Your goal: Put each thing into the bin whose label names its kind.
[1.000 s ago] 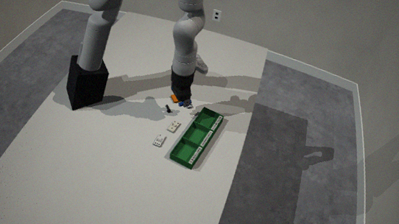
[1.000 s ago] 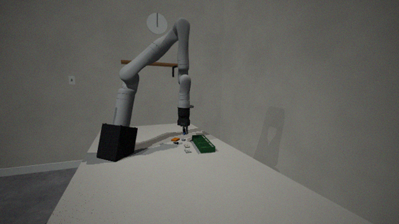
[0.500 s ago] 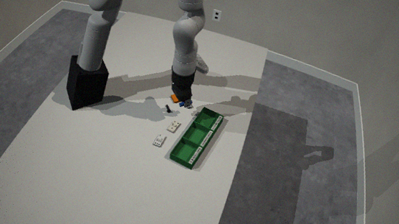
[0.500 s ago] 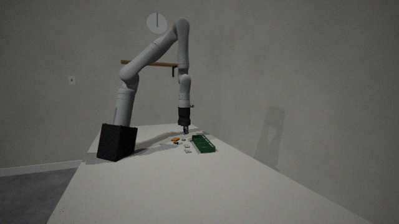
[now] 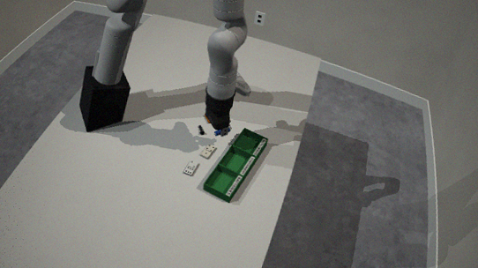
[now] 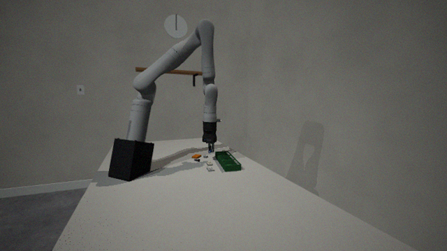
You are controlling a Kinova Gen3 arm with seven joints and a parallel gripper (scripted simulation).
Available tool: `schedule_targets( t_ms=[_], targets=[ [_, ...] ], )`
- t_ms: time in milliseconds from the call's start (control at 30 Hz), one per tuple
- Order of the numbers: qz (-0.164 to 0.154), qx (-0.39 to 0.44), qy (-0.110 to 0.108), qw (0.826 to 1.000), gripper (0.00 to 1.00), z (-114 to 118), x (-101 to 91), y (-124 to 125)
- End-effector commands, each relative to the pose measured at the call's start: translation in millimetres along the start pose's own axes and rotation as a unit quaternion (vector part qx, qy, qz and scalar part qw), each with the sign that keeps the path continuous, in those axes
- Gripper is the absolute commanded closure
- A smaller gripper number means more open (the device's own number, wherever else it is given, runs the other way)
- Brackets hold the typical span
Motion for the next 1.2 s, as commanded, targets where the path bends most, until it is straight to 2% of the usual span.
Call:
schedule_targets(
  t_ms=[0,200,267,333,533,767,1167],
  targets=[
    [0.002,0.018,-0.003,1.000,0.69,25.4,0.0,-9.7],
    [0.002,0.018,-0.003,1.000,0.69,59.4,-0.2,-21.7],
    [0.002,0.018,-0.003,1.000,0.69,59.4,-0.2,-21.7],
    [0.002,0.018,-0.003,1.000,0.69,68.9,-0.2,-25.0],
    [0.002,-0.131,-0.003,0.991,0.69,102.9,-0.4,-37.0],
    [0.001,-0.288,-0.004,0.958,0.69,142.6,-0.6,-50.9],
    [0.001,-0.288,-0.004,0.958,0.69,146.8,-0.6,-55.5]
  ],
)
Point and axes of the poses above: the point where the finger pads meet when closed, its own x axis out along the fingers, its own z axis across the jaws, y = z × x, the point moved 1 cm from there along -x, back along the fingers, and after that the axes turned 8 degrees about x, right-handed, at the moved point
